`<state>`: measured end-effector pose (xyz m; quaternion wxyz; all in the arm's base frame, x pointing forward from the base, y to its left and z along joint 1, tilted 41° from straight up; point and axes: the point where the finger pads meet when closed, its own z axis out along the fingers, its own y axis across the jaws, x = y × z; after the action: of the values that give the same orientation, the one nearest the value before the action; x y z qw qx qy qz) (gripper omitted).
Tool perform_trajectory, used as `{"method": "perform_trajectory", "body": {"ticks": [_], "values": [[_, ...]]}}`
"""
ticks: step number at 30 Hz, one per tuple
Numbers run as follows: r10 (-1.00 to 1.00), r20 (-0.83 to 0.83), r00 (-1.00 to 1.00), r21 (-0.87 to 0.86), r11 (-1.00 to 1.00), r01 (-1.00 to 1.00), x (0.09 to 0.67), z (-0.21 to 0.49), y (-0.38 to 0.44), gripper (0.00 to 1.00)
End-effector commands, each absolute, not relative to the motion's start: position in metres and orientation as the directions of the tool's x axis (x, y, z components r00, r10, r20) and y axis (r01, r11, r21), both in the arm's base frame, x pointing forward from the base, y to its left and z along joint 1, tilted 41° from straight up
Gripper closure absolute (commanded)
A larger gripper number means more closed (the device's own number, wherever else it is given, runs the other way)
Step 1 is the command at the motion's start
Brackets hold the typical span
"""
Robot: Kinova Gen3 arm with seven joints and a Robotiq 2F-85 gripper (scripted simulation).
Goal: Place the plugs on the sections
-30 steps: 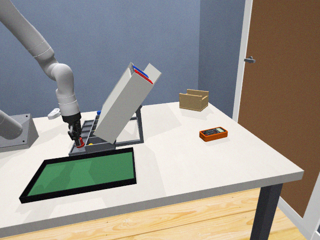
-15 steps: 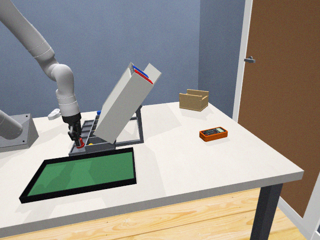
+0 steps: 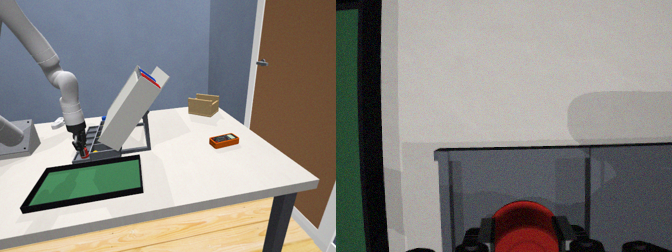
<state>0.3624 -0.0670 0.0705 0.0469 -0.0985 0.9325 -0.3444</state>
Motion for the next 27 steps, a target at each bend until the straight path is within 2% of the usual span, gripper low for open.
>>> {"method": "perform_trajectory", "body": {"ticks": [1, 18, 19, 27], "values": [[-0.214, -0.024, -0.977, -0.650, 0.746, -0.147, 0.3625, 0.0695, -0.0676, 1.00], [-0.214, -0.023, -0.977, -0.649, 0.746, -0.148, 0.3627, 0.0681, -0.0686, 1.00], [-0.216, -0.019, -0.976, -0.651, 0.743, -0.152, 0.3626, 0.0691, -0.0676, 0.58], [-0.216, -0.019, -0.976, -0.651, 0.743, -0.152, 0.3626, 0.0691, -0.0676, 0.58]]}}
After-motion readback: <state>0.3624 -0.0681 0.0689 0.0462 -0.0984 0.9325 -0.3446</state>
